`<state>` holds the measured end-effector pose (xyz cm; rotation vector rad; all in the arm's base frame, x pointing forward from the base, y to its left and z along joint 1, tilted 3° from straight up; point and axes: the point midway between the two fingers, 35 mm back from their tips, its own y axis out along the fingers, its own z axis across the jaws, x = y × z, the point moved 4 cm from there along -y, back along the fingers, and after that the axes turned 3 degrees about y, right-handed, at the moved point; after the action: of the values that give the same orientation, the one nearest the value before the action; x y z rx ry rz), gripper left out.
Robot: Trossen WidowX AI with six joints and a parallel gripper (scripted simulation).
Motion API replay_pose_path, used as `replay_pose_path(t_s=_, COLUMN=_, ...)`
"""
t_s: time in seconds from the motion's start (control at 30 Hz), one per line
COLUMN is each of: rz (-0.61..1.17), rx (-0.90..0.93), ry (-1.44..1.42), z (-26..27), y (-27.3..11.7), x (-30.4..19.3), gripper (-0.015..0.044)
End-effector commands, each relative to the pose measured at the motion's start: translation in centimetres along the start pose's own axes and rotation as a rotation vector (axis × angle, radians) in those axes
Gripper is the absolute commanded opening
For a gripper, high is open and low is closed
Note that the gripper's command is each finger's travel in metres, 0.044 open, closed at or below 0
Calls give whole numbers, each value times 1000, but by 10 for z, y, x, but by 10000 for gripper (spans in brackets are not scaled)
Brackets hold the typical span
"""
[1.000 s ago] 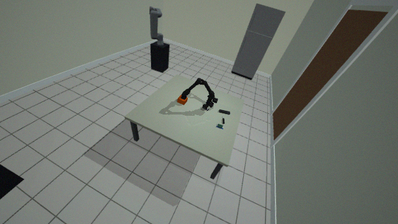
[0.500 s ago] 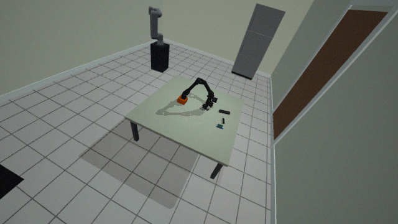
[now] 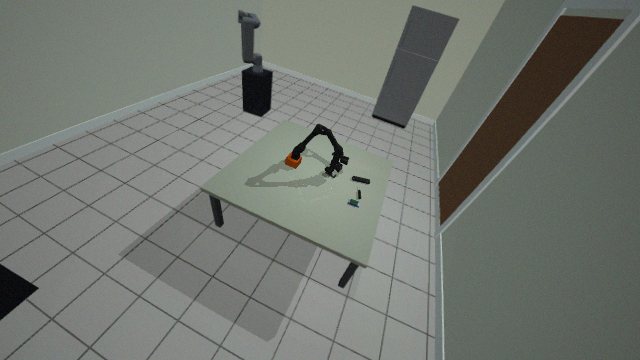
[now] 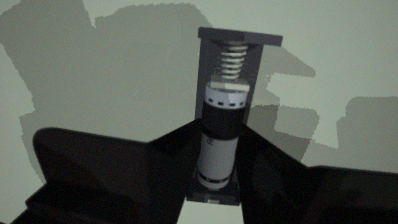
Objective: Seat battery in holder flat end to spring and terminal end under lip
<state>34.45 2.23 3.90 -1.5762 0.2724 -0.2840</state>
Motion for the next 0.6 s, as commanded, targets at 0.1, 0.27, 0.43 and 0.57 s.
replay_pose_path(t_s=0.1, rz=1, rx=-1, ry=5, z=-1, y=0, x=-1, gripper=171)
replay_pose_path(t_s=0.27, rz=1, rx=0, ry=4, z=-1, y=-4, x=-1, gripper=171)
replay_pose_path(t_s=0.43, rz=1, rx=0, ry=2, z=-1, y=-14, x=-1, gripper=171)
replay_pose_path(t_s=0.57, rz=1, rx=0, ry=1, z=-1, y=-15, x=-1, gripper=171)
